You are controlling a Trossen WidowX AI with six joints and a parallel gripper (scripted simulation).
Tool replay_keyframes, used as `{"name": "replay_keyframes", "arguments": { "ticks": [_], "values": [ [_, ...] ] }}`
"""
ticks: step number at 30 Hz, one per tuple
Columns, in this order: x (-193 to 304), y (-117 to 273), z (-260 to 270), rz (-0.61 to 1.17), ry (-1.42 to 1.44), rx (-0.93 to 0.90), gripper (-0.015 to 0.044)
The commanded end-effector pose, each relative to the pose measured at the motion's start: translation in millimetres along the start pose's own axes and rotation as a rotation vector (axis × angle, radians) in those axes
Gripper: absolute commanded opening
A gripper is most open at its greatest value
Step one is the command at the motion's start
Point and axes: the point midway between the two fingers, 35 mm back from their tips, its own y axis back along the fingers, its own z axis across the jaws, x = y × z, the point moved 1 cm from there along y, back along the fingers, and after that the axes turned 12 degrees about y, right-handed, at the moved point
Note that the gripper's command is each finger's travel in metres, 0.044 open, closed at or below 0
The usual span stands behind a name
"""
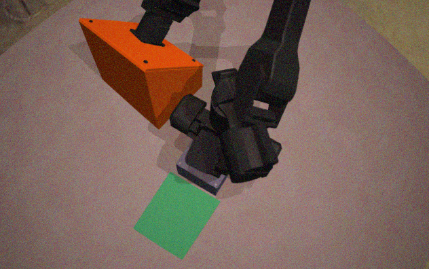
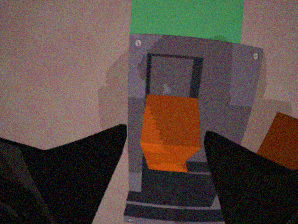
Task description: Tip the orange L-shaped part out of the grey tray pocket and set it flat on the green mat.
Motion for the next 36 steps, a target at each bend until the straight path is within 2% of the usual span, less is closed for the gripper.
{"name": "replay_keyframes", "arguments": {
  "ticks": [1, 4, 14, 17, 36],
  "values": [
    [0, 0, 0, 0.000, 0.001, 0.000, 0.0228],
    [0, 0, 0, 0.000, 0.001, 0.000, 0.0149],
    [0, 0, 0, 0.000, 0.001, 0.000, 0.0082],
    [0, 0, 0, 0.000, 0.001, 0.000, 0.0003],
    [1, 20, -1, 0.004, -0.007, -0.002, 0.0000]
  ]
}}
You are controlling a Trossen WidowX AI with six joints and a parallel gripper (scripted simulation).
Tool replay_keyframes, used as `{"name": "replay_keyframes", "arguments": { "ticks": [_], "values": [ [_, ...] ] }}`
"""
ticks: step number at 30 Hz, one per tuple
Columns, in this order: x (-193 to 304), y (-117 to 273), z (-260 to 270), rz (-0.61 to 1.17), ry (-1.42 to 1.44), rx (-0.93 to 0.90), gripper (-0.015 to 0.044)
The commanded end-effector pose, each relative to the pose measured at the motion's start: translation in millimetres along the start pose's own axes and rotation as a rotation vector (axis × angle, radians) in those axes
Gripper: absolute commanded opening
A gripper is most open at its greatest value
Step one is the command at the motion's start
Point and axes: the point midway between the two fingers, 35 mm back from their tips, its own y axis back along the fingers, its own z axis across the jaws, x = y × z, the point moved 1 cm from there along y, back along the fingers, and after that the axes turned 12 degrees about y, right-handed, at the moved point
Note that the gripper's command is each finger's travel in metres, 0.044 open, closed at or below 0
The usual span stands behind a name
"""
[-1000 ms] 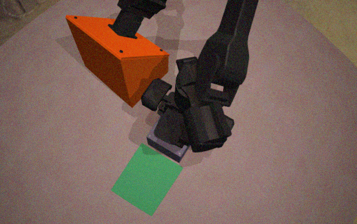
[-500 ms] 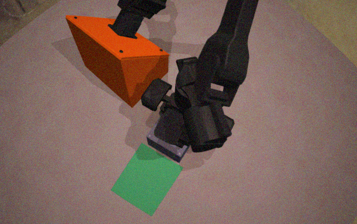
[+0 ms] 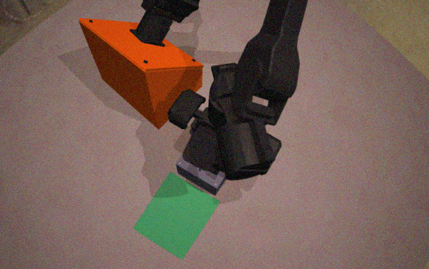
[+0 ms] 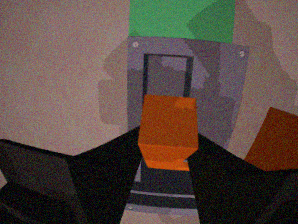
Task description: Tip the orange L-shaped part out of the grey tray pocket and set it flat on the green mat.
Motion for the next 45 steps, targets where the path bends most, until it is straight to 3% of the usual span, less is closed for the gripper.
{"name": "replay_keyframes", "arguments": {
  "ticks": [1, 45],
  "values": [
    [0, 9, 2, -0.003, 0.005, -0.003, 0.0000],
    [0, 78, 1, -0.004, 0.002, -0.002, 0.0000]
  ]
}}
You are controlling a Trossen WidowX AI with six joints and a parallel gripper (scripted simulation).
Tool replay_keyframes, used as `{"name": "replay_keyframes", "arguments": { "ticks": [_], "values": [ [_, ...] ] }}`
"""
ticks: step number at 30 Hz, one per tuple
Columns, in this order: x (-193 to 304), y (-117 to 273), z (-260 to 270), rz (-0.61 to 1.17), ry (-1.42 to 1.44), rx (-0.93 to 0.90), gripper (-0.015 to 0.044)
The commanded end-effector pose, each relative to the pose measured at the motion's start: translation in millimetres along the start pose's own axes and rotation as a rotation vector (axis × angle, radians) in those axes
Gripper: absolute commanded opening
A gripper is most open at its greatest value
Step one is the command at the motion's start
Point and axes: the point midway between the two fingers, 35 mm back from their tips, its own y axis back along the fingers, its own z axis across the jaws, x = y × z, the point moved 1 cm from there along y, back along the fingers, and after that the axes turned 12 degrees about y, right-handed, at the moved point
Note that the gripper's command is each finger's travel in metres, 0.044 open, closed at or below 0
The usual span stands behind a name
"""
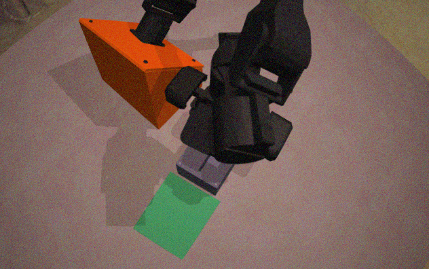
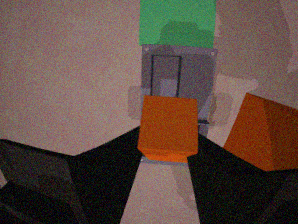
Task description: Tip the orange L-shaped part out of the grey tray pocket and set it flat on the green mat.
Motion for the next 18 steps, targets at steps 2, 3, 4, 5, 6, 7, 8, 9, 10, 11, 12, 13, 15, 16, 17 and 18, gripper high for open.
{"name": "replay_keyframes", "arguments": {
  "ticks": [2, 3, 4, 5, 6, 7, 8, 9, 10, 11, 12, 13, 15, 16, 17, 18],
  "values": [
    [-2, 9, 1, -0.010, 0.009, 0.002, 0.0000],
    [-2, 8, 1, -0.010, 0.009, 0.002, 0.0000],
    [-2, 8, 1, -0.010, 0.009, 0.002, 0.0000],
    [-2, 9, 1, -0.010, 0.009, 0.002, 0.0000],
    [-2, 9, 1, -0.010, 0.009, 0.002, 0.0000],
    [-2, 10, 1, -0.010, 0.009, 0.002, 0.0000],
    [-2, 11, 1, -0.010, 0.009, 0.002, 0.0000],
    [-2, 11, 1, -0.010, 0.009, 0.002, 0.0000],
    [-4, 11, 1, -0.010, 0.009, 0.002, 0.0000],
    [-6, 11, 0, -0.010, 0.009, 0.002, 0.0000],
    [-8, 10, -1, -0.010, 0.009, 0.002, 0.0000],
    [-11, 10, -2, -0.011, 0.010, 0.002, 0.0000],
    [-19, 9, -4, -0.011, 0.010, 0.002, 0.0000],
    [-24, 8, -6, -0.012, 0.010, 0.002, 0.0000],
    [-28, 8, -7, -0.012, 0.010, 0.002, 0.0000],
    [-32, 8, -9, -0.012, 0.010, 0.002, 0.0000]
  ]
}}
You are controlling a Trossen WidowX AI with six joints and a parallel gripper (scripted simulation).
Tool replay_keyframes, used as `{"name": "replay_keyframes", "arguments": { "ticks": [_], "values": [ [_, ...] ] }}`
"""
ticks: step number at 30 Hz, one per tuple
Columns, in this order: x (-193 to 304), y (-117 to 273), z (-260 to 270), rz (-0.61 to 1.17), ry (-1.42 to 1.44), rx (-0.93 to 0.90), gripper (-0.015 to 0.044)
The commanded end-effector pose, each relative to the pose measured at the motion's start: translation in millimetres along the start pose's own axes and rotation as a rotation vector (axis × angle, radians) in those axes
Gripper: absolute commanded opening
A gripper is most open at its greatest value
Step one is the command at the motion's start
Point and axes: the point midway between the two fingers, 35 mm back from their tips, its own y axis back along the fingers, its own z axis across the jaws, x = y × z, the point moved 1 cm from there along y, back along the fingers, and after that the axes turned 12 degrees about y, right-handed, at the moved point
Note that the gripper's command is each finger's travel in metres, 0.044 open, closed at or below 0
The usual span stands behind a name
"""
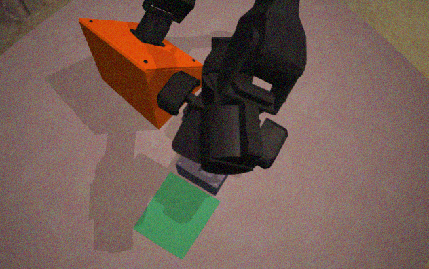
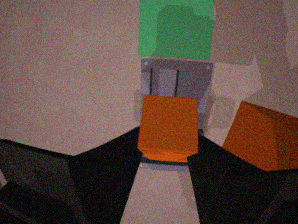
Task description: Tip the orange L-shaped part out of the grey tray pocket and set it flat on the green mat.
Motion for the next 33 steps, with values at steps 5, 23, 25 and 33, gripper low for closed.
{"name": "replay_keyframes", "arguments": {
  "ticks": [5, 23, 25, 33],
  "values": [
    [-34, 1, -10, -0.014, 0.009, 0.001, 0.0000],
    [-104, 3, -31, -0.019, 0.011, 0.002, 0.0000],
    [-111, 3, -33, -0.020, 0.011, 0.002, 0.0000],
    [-136, 4, -39, -0.022, 0.011, 0.002, 0.0000]
  ]
}}
